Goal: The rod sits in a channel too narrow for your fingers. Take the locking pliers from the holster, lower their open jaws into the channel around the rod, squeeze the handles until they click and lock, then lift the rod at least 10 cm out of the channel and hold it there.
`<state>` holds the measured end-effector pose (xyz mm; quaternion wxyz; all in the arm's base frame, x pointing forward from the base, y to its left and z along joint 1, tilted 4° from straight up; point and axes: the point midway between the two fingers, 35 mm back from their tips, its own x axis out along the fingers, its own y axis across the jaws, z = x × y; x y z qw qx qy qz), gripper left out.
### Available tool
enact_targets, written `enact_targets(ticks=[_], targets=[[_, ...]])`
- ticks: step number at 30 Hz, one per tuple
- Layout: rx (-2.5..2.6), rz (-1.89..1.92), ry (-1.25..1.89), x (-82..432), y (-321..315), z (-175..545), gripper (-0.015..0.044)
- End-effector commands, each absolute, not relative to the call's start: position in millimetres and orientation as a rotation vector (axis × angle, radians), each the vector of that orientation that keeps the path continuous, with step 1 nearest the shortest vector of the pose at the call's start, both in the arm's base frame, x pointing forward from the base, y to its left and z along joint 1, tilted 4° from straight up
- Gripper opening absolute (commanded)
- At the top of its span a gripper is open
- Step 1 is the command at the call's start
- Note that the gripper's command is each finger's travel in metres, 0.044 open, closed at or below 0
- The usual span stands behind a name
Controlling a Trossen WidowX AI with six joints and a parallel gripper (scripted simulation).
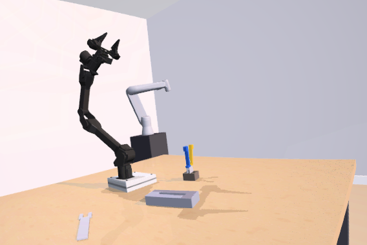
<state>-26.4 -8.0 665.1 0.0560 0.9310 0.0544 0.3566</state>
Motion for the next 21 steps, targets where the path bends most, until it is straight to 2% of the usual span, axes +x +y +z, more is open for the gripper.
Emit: enact_targets(ticks=[1, 7, 21], targets=[[2.812, 1.073, 0.155, -24, -7, 665, 0.0426], [2.36, 0.791, -0.094, 63, 9, 642, 0.044], [1.643, 0.435, -0.24, 178, 20, 575, 0.044]])
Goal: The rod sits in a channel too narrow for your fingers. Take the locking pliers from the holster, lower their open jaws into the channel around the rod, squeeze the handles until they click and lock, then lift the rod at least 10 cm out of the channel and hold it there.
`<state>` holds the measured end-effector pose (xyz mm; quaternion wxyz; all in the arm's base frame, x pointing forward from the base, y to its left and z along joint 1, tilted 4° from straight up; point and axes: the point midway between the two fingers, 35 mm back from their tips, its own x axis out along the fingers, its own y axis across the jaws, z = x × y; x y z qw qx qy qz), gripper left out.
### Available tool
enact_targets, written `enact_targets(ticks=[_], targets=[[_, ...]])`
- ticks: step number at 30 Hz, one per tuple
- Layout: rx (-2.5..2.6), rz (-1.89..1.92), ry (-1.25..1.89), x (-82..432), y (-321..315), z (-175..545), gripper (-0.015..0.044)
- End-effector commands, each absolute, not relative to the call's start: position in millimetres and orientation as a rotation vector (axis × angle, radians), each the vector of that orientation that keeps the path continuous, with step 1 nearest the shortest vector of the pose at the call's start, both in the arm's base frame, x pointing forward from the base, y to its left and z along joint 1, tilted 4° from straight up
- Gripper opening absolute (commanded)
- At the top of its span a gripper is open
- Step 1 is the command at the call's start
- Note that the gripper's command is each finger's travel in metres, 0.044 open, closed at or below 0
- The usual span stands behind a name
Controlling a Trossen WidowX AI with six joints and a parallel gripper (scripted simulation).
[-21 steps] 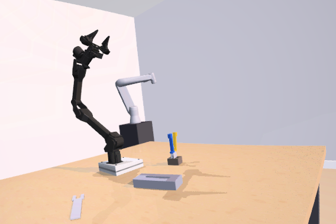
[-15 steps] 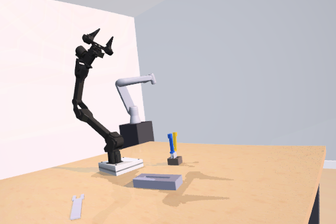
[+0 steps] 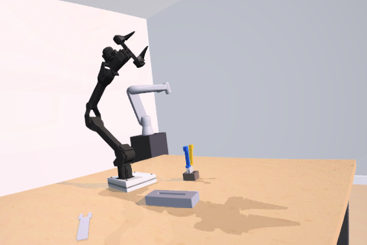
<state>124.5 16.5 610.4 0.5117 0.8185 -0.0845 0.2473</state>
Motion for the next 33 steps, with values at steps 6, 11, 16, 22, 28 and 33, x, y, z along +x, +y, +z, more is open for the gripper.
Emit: enact_targets(ticks=[6, 11, 16, 22, 28, 33], targets=[[1.349, 0.318, -0.246, 216, 20, 538, 0.044], [1.094, 0.229, -0.234, 245, 18, 502, 0.044], [0.836, 0.153, -0.207, 270, 15, 463, 0.044], [0.526, 0.079, -0.16, 293, 11, 413, 0.044], [0.215, 0.025, -0.099, 309, 5, 360, 0.044], [0.004, 0.0, -0.051, 316, 0, 324, 0.044]])
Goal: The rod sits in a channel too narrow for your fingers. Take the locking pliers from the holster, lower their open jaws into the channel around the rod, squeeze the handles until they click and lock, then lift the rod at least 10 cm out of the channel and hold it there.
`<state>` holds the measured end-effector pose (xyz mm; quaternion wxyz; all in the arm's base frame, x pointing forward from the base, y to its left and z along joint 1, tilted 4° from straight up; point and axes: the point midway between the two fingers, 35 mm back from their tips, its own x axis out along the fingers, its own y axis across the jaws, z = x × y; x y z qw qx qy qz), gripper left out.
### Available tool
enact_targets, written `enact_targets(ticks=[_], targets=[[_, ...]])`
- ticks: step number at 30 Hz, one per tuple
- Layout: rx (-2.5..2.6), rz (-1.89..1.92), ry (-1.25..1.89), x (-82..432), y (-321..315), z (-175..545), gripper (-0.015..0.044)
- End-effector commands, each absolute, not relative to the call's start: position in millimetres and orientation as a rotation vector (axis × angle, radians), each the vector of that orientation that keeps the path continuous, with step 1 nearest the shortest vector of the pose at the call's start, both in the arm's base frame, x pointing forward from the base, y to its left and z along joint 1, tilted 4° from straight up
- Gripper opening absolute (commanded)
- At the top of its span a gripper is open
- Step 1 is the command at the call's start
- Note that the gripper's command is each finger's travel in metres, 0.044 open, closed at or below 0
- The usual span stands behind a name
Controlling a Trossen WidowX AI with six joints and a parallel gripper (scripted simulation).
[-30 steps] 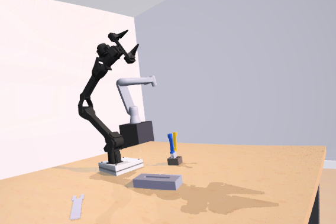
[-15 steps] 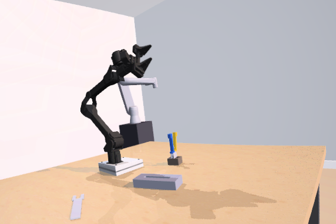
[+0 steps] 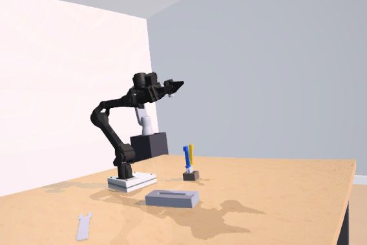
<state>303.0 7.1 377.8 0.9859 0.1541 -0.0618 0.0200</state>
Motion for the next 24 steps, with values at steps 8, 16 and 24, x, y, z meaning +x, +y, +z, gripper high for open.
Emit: enact_targets(ticks=[8, 16, 24], targets=[[0.0, 0.0, -0.05, 316, 0, 323, 0.044], [0.073, 0.091, 0.088, 320, 31, 303, 0.044], [0.212, 0.308, 0.69, 276, 130, 218, 0.044]])
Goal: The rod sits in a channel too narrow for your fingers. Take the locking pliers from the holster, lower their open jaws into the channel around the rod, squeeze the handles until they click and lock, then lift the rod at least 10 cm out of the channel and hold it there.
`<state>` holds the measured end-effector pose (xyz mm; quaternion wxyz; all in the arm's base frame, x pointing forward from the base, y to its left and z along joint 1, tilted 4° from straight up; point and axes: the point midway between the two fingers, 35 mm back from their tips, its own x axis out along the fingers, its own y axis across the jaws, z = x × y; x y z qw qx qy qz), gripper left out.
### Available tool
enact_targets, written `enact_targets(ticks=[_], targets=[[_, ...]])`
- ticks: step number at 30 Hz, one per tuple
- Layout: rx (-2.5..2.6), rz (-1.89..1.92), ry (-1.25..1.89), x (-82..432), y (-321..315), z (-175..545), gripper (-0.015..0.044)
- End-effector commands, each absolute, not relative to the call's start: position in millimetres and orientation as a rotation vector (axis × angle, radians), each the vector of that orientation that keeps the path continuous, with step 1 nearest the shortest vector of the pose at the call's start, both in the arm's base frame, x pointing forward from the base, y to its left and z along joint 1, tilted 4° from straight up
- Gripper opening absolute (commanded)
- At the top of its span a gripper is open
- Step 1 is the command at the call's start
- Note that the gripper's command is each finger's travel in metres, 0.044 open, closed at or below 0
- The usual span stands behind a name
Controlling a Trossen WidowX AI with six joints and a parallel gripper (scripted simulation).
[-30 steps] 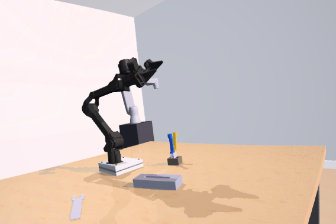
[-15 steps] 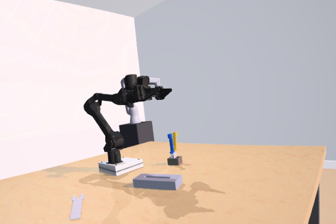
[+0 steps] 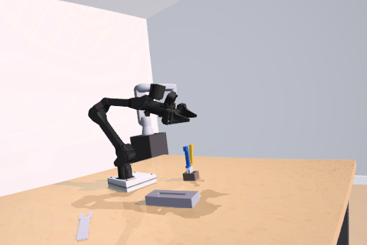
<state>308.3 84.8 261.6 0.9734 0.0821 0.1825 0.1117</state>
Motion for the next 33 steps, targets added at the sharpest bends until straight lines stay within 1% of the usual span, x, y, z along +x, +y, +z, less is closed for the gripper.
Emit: enact_targets(ticks=[1, 10, 17, 33], targets=[[0.213, 0.315, 0.747, 269, 135, 210, 0.044], [0.153, 0.3, 1.241, 183, 167, 159, 0.044], [-0.007, 0.161, 1.564, 106, 166, 143, 0.044], [-0.014, 0.154, 1.573, 104, 165, 143, 0.044]])
